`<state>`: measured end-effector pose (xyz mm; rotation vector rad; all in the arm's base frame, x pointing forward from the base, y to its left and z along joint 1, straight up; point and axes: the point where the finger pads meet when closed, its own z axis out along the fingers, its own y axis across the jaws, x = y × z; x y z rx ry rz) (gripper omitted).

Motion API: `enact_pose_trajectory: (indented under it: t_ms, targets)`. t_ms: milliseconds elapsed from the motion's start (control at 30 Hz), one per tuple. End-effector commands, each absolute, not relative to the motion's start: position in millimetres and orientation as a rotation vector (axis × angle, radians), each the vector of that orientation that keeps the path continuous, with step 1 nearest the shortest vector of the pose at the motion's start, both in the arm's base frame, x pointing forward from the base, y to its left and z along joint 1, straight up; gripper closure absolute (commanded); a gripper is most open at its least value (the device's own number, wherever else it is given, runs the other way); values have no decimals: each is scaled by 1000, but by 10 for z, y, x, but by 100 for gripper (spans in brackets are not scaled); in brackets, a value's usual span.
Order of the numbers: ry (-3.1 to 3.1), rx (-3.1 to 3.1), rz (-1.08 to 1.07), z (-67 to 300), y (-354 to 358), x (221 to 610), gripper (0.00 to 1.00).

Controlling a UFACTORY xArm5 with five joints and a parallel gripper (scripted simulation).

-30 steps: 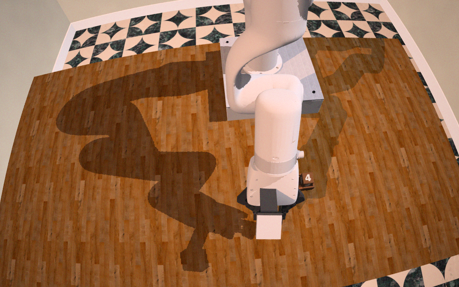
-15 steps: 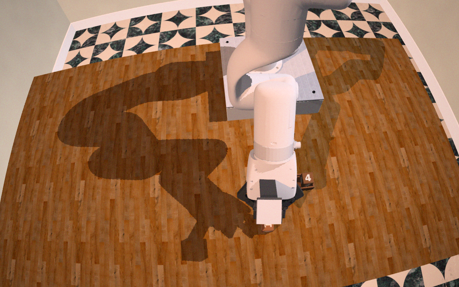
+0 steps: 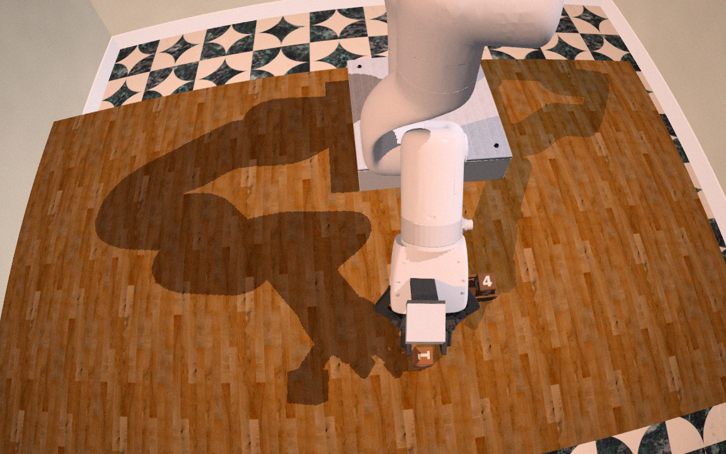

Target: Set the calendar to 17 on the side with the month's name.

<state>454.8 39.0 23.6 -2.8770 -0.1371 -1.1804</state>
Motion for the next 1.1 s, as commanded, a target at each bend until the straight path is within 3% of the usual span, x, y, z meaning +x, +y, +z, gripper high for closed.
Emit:
enact_pose_trajectory:
  t_ms: [0,200,1067]
  targets:
    - [-134,-2797,-1349,226,394,4541,53]
    - [-132,-2753,-1431,233,393,4504,53]
    - [-132,-2752,-1433,210,391,4503,53]
